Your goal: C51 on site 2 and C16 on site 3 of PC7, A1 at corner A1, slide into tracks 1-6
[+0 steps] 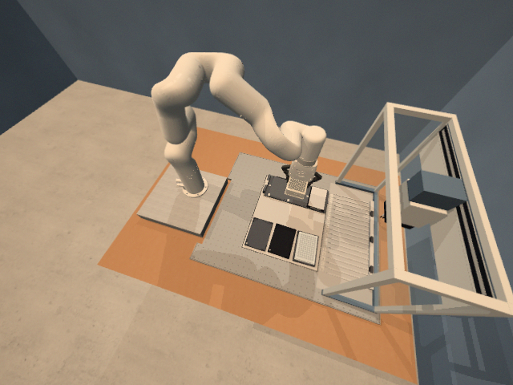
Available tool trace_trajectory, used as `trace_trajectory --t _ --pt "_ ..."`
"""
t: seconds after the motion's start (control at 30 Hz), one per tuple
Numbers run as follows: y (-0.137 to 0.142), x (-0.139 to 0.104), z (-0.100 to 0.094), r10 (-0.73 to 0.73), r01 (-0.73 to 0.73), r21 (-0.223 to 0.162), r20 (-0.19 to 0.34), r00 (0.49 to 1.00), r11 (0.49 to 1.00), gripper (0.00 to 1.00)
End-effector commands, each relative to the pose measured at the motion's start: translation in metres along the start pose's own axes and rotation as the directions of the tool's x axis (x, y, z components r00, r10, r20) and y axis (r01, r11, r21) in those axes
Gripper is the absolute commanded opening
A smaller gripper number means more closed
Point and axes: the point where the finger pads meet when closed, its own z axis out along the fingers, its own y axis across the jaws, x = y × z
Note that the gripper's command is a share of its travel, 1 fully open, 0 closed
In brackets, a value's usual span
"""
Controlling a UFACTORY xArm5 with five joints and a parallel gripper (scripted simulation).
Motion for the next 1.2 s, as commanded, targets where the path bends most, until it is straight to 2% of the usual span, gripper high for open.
trace_trajectory --t 0.0,0.1,0.23,1.0,1.17 --pt "0.013 0.023 -0.001 0.001 -0.001 -0.002 0.0 1.0 1.0 0.0" --pt "0.019 0.037 -0.001 0.001 -0.001 -0.002 0.0 1.0 1.0 0.0" --pt "0.022 0.044 -0.001 0.001 -0.001 -0.002 -0.001 1.0 1.0 0.0" --pt "0.022 0.044 -0.001 0.001 -0.001 -0.002 -0.001 1.0 1.0 0.0" --pt "0.022 0.044 0.007 0.001 -0.001 -0.002 -0.001 1.0 1.0 0.0"
